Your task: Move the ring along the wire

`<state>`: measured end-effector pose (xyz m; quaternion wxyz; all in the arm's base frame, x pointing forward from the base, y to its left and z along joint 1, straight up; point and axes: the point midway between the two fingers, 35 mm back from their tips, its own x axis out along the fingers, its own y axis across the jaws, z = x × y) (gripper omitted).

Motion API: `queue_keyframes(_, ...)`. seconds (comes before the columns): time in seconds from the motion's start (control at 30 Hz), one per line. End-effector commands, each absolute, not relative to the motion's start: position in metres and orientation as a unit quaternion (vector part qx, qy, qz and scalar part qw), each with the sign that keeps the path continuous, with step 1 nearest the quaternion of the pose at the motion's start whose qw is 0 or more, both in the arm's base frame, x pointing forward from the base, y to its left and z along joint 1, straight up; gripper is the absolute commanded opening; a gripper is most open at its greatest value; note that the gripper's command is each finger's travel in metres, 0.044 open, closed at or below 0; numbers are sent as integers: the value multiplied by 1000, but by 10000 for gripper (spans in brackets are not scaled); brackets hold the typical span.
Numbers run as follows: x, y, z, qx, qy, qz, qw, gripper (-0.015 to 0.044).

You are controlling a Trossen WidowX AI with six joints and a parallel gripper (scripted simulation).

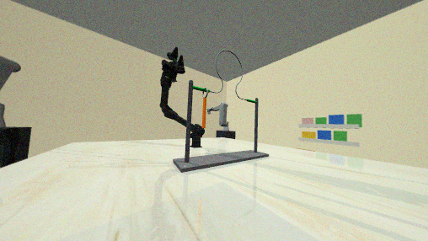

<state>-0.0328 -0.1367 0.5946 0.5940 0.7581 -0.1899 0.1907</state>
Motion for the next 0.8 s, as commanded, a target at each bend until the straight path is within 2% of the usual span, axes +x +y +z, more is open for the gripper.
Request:
queue_keyframes(0.0,-32,-136,595,757,-190,191,595,374)
queue_keyframes(0.27,8,-80,608,703,-205,174,658,164)
queue_keyframes(0.53,74,-31,605,620,-225,126,741,160)
queue_keyframes(0.77,142,-19,583,547,-230,74,801,160)
